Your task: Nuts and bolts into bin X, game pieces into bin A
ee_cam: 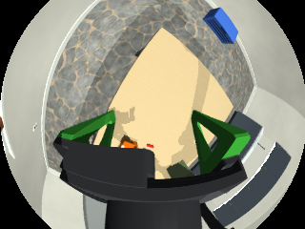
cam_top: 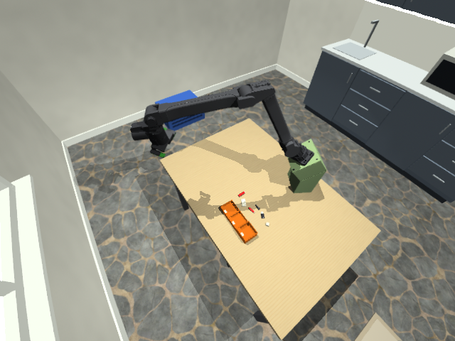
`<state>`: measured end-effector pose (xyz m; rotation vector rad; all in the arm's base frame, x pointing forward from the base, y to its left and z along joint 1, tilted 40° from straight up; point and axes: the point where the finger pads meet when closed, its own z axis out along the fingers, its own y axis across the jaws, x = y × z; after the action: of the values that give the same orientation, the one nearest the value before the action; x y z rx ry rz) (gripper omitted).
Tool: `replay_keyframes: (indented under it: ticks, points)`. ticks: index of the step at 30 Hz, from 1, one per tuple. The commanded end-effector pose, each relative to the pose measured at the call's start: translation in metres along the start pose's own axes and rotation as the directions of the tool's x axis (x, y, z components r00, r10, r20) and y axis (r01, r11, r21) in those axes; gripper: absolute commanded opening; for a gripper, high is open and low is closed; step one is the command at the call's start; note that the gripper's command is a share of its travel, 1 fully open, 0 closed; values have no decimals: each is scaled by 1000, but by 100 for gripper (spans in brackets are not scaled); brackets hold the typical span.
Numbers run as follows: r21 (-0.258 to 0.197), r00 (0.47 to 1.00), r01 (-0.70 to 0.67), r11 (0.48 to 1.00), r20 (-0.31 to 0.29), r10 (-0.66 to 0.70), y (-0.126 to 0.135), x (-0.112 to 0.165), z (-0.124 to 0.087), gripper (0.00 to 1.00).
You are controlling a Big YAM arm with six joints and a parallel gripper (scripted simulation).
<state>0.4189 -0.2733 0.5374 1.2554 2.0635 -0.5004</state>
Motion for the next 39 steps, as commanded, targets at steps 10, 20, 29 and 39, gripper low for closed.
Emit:
replay_keyframes:
  ticks: [10, 20, 29, 39]
  points:
    - [-6, 1000, -6, 1000, 12, 6, -2, -3, -7, 100]
    - [0, 1000, 0, 1000, 0, 0, 0, 0, 0, 9]
    - [0, 1000, 0, 1000, 0, 0, 0, 0, 0, 9]
    - [0, 1000, 0, 1000, 0, 0, 0, 0, 0, 9]
